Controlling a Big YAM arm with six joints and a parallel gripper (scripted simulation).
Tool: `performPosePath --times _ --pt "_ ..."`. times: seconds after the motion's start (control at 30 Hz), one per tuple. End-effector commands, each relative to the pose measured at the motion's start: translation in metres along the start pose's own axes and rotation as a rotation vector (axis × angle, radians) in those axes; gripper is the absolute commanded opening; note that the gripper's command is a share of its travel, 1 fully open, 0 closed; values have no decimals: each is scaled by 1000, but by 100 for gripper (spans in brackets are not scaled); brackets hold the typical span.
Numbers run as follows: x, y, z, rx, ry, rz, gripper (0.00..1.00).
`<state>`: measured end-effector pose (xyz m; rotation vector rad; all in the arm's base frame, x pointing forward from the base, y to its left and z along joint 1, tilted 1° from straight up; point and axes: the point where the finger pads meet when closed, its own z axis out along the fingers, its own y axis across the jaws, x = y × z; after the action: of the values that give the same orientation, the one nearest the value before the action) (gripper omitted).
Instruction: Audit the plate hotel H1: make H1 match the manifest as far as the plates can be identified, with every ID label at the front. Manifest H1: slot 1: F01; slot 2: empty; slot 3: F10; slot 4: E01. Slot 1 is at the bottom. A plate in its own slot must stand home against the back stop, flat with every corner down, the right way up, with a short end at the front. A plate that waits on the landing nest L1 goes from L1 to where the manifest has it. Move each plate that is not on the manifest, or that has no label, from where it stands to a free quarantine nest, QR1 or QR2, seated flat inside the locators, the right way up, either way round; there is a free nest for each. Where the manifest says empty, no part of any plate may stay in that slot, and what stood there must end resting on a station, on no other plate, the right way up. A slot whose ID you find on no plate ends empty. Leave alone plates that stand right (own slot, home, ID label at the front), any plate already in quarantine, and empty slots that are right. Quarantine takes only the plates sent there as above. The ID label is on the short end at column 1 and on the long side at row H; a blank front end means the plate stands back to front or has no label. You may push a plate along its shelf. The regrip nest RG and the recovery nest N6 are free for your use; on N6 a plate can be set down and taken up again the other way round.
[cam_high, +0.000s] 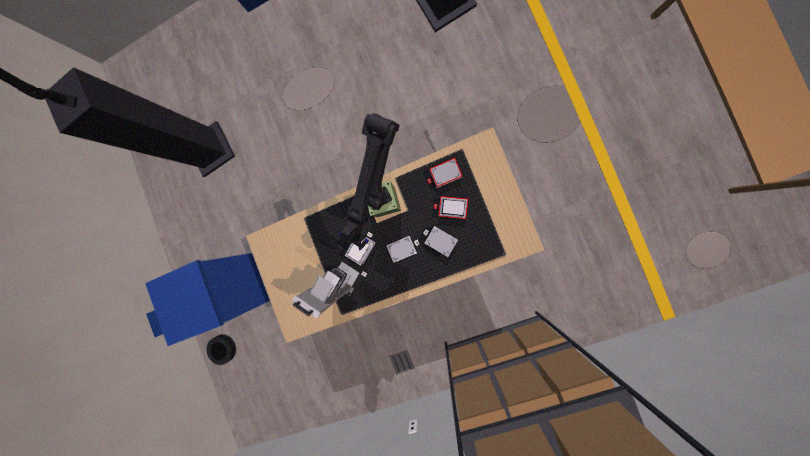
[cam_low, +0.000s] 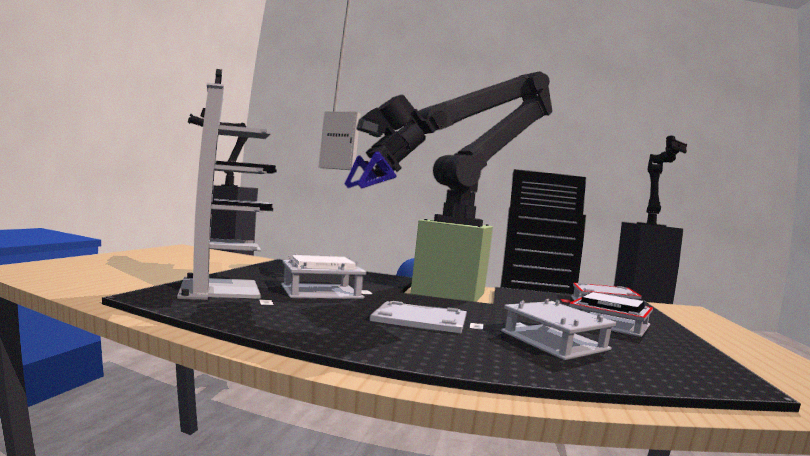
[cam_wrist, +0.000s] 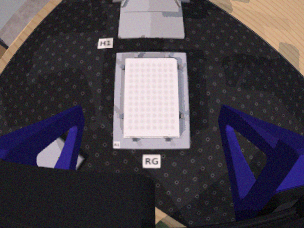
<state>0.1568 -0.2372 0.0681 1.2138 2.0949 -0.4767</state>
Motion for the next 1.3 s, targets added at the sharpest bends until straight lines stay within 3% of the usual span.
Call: performPosePath --times 0.0,0.53,0.63,1.1,1.27 --pt "-46 0 -13 0 -73 -3 100" --pt "-50 57 5 -138 74 -318 100" --pt "-51 57 6 -140 83 -332 100" --pt "-59 107 18 -261 200 -620 100" --pt "-60 117 21 -285 225 -680 100"
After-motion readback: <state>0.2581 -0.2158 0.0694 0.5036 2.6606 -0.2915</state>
